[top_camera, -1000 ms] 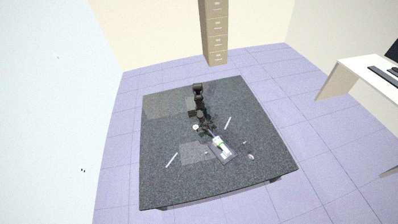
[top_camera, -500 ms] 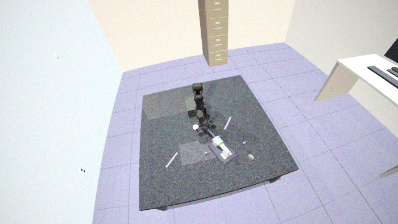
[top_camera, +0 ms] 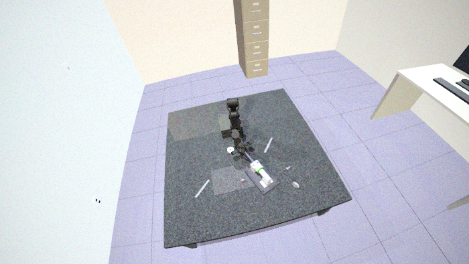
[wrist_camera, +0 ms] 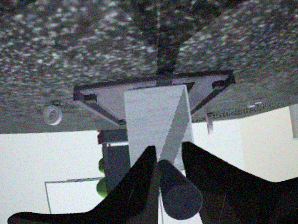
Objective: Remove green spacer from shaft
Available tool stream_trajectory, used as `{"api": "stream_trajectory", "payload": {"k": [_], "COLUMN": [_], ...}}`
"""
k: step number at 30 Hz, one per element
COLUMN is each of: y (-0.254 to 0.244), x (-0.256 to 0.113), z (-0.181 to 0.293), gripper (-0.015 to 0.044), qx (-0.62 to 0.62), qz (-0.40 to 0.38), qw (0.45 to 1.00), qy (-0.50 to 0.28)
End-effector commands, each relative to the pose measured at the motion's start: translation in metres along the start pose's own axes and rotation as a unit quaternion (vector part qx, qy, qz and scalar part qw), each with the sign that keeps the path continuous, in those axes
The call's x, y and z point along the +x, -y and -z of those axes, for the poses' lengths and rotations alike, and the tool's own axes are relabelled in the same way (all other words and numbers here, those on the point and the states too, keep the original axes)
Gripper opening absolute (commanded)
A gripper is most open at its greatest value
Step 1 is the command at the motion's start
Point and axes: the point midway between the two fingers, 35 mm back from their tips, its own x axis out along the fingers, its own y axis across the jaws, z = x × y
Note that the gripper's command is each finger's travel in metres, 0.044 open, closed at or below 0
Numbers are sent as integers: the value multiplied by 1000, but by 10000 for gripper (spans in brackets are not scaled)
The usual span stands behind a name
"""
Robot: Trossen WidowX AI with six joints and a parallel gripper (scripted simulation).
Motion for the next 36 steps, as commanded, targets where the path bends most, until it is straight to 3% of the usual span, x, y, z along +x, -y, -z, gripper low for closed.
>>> {"api": "stream_trajectory", "payload": {"k": [1, 36], "y": [0, 0], "x": [-1, -4], "z": [0, -2], "gripper": [0, 0], "qx": [-2, -2], "qz": [0, 1], "qw": [1000, 1000], "qy": [0, 0]}}
